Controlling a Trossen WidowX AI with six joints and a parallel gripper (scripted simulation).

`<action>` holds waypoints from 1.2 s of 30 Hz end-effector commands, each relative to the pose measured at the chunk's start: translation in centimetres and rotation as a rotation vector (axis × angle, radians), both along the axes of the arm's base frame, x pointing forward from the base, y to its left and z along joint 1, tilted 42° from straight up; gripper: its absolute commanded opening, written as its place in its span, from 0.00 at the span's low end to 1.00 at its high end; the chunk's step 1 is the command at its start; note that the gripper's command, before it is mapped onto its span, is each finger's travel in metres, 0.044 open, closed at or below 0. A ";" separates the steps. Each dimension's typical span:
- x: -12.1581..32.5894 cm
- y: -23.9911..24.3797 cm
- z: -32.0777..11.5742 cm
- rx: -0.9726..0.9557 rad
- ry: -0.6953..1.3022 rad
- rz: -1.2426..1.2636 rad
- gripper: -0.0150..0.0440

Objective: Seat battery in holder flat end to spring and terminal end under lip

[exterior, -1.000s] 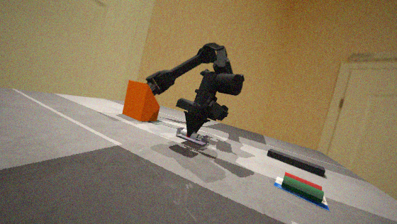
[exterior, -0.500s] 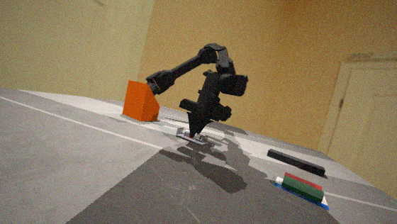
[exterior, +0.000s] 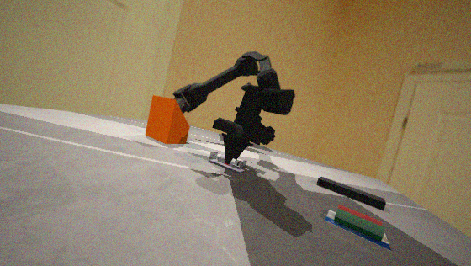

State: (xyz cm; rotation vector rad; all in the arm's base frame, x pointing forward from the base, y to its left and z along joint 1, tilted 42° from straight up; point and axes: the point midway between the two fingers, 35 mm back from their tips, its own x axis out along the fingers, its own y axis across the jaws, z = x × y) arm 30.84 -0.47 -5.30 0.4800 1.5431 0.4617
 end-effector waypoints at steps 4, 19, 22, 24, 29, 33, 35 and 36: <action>0.0 0.0 -0.1 0.000 0.003 -0.001 0.41; 0.0 -1.0 1.1 0.000 0.000 0.000 0.54; 0.0 -1.0 1.1 0.000 0.000 0.000 0.54; -0.1 -1.0 1.0 0.005 0.006 -0.005 0.58; -0.3 -4.6 4.8 -0.002 0.002 -0.002 0.81; -0.6 -5.7 6.2 -0.002 0.001 0.000 0.98; -0.5 -6.0 6.0 -0.003 0.001 0.000 1.00; -0.5 -6.0 6.0 -0.003 0.001 0.000 1.00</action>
